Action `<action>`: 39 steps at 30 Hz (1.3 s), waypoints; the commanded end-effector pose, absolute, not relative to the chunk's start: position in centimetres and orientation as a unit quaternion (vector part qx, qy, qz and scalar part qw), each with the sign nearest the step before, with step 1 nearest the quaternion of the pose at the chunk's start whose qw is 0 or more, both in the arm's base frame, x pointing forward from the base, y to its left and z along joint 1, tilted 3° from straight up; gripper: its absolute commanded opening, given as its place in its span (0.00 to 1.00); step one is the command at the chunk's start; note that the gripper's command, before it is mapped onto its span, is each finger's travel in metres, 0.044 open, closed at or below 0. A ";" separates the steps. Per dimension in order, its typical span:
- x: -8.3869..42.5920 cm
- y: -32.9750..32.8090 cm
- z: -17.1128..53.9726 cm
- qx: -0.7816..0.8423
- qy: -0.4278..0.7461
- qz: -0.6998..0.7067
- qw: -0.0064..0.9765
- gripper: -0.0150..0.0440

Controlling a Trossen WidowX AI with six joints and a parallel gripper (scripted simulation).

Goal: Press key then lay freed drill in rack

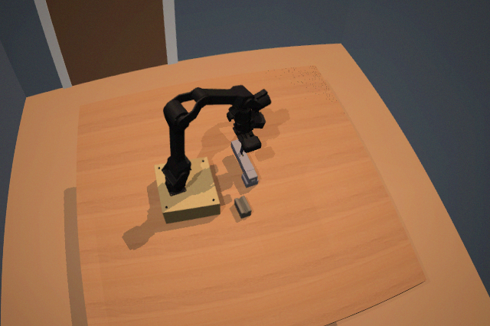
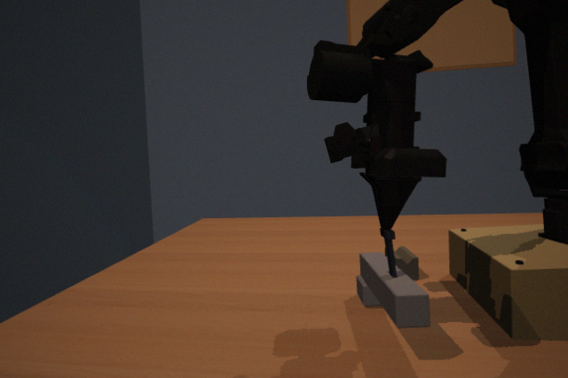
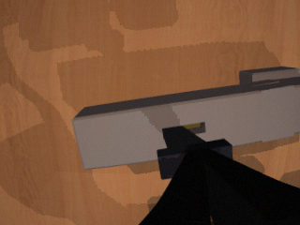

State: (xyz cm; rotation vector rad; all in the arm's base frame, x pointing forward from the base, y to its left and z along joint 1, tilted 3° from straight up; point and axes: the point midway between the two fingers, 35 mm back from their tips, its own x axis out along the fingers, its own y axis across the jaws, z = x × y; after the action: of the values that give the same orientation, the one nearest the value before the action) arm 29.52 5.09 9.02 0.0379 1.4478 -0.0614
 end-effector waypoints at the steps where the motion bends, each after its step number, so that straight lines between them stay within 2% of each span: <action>1: 29.1 5.5 6.8 0.017 0.681 -0.025 0.732 0.25; 38: 29.4 5.8 5.9 0.018 0.681 -0.024 0.732 0.25; 39: 29.4 5.8 6.1 0.018 0.681 -0.024 0.732 0.30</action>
State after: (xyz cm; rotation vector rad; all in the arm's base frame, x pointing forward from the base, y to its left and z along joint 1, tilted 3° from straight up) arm 30.14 5.72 7.62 0.0489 1.4334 -0.0484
